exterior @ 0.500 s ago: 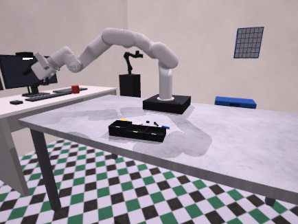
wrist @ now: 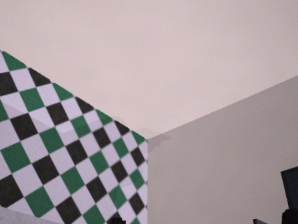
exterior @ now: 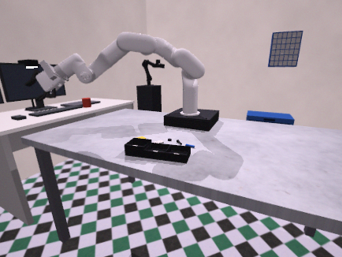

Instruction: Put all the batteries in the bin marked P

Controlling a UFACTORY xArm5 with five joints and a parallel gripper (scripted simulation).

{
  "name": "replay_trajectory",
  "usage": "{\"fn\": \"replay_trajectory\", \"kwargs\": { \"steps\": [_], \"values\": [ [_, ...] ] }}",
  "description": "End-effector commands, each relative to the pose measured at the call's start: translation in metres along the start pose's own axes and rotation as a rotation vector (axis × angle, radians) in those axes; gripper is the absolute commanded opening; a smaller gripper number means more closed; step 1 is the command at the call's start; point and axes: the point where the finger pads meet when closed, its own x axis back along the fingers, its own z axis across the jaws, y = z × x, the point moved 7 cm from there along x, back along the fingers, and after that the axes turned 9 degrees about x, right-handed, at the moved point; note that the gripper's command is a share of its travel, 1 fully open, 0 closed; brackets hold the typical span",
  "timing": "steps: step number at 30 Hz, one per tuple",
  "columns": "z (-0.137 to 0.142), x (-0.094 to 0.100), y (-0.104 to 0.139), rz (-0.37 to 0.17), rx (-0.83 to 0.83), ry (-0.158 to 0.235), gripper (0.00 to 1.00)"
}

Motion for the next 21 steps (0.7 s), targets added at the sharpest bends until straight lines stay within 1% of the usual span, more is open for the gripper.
{"fn": "replay_trajectory", "kwargs": {
  "steps": [1, 2, 3, 4, 6, 7, 8, 9, 12, 14, 16, 17, 19, 21],
  "values": [
    [0.003, 0.001, -0.001, 0.002, 0.0, 0.005, 1.0],
    [0.003, 0.001, -0.001, 0.002, 0.0, 0.005, 1.0],
    [-0.004, -0.003, 0.001, 0.001, 0.0, 0.005, 0.09],
    [-0.01, -0.008, 0.003, 0.001, 0.0, 0.005, 0.09],
    [-0.01, -0.008, 0.003, 0.001, 0.0, 0.005, 0.09],
    [-0.012, -0.001, -0.001, -0.019, -0.014, -0.038, 0.09],
    [-0.011, 0.001, -0.006, 0.017, -0.04, -0.062, 0.09],
    [-0.01, 0.004, -0.013, 0.026, -0.047, -0.068, 0.09],
    [-0.01, 0.012, -0.037, 0.026, -0.047, -0.068, 0.09],
    [-0.01, 0.013, -0.04, 0.026, -0.047, -0.068, 0.09],
    [-0.009, 0.02, -0.053, 0.041, -0.09, -0.148, 0.09],
    [-0.012, 0.024, -0.06, 0.041, -0.09, -0.148, 0.09],
    [-0.012, 0.024, -0.06, 0.041, -0.09, -0.148, 0.09],
    [-0.017, 0.031, -0.074, 0.041, -0.09, -0.148, 0.09]
  ]
}}
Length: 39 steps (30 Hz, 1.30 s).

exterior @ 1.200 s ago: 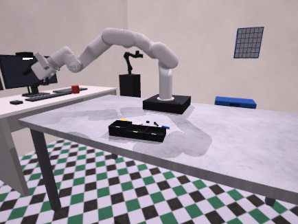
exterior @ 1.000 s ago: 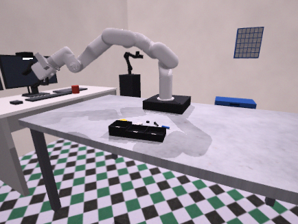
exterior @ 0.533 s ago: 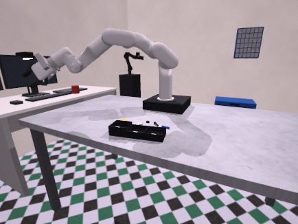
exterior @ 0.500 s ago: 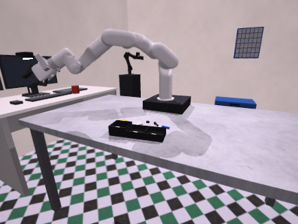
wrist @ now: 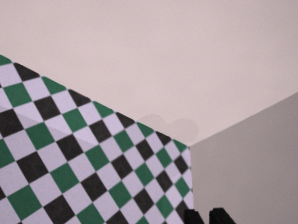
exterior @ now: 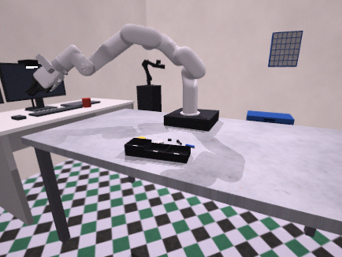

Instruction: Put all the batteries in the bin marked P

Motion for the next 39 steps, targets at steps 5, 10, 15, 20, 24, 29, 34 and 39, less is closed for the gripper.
{"fn": "replay_trajectory", "kwargs": {
  "steps": [5, 10, 15, 20, 24, 29, 34, 39],
  "values": [
    [-0.014, 0.022, -0.037, 0.022, -0.047, -0.096, 0.09],
    [-0.025, 0.032, -0.054, 0.022, -0.047, -0.096, 0.09],
    [-0.032, 0.045, -0.071, 0.021, -0.084, -0.175, 0.09],
    [-0.045, 0.061, -0.092, 0.015, -0.104, -0.221, 0.09],
    [-0.061, 0.081, -0.112, 0.011, -0.118, -0.252, 0.09],
    [-0.069, 0.094, -0.125, -0.007, -0.149, -0.327, 0.09],
    [-0.084, 0.11, -0.137, -0.007, -0.149, -0.328, 0.09],
    [-0.097, 0.13, -0.151, -0.033, -0.176, -0.399, 0.09]
  ]
}}
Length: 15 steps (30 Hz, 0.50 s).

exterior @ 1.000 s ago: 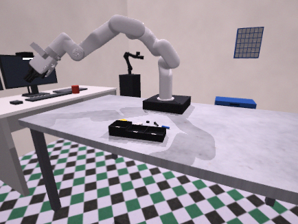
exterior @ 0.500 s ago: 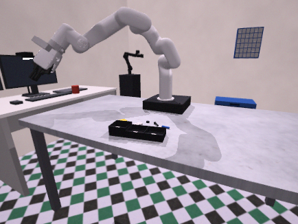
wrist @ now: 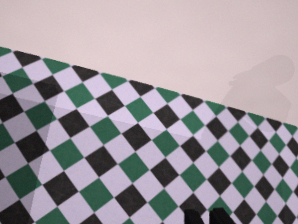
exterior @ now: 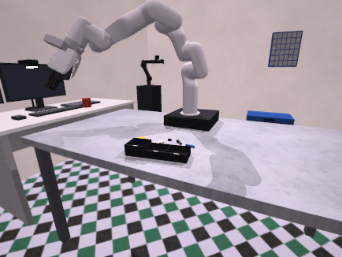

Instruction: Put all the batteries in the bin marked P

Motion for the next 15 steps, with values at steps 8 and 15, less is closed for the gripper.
{"fn": "replay_trajectory", "kwargs": {
  "steps": [8, 15],
  "values": [
    [-0.051, 0.036, -0.022, -0.046, -0.055, -0.121, 0.09],
    [-0.075, 0.051, -0.029, -0.072, -0.072, -0.16, 0.09]
  ]
}}
